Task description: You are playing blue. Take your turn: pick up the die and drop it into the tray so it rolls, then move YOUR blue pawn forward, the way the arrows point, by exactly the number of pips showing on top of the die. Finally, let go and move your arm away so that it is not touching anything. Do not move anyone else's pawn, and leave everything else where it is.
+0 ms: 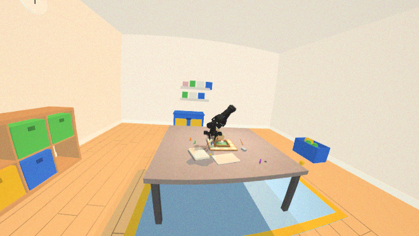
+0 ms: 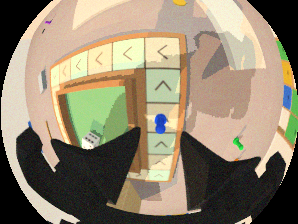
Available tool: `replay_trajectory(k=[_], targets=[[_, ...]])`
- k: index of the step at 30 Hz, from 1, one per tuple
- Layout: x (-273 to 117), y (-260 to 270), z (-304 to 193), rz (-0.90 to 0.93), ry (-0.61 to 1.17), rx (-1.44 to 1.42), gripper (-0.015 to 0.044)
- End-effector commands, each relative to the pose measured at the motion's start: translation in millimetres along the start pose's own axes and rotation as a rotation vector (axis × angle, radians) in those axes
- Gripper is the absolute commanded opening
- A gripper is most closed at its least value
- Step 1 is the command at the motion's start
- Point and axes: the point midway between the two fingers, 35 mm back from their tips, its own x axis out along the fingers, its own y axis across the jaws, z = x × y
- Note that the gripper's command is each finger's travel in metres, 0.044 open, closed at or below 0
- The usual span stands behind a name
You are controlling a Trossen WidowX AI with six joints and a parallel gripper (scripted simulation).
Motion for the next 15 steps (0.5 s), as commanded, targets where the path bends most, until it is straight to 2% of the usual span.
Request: replay_trajectory(k=[1, 15], targets=[[9, 0, -4, 0.008, 0.011, 0.012, 0.0200], [31, 1, -4, 0.010, 0.011, 0.012, 0.0200]])
